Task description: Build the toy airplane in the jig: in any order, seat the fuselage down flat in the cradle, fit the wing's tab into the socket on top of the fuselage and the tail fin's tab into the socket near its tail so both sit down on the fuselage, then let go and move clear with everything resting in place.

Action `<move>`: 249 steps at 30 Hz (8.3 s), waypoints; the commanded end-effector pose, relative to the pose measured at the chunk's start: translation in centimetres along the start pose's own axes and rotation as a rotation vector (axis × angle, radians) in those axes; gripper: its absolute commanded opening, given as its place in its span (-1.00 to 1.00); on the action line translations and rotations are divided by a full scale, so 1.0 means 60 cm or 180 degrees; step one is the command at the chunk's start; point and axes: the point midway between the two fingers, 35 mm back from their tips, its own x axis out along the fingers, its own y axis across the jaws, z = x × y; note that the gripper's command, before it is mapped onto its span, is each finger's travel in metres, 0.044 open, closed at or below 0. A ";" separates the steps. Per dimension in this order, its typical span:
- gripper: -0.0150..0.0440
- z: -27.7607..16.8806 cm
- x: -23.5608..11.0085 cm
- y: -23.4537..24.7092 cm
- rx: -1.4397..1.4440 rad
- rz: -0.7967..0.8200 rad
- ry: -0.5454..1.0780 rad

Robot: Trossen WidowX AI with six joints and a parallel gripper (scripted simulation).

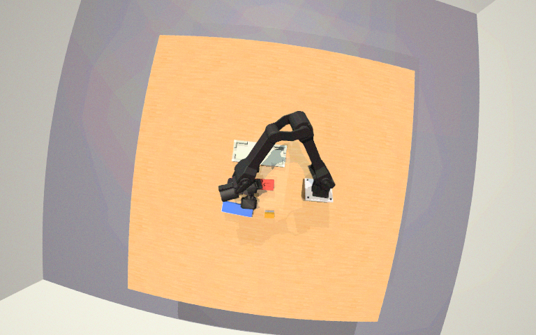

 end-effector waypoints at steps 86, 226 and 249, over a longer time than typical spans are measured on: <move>-0.49 -0.005 -0.161 0.002 -0.0043 -0.0012 0.0040; 1.00 -0.029 0.013 -0.220 0.0064 -0.0047 0.0028; 1.00 -0.020 -0.157 -0.210 0.0327 -0.0038 0.0039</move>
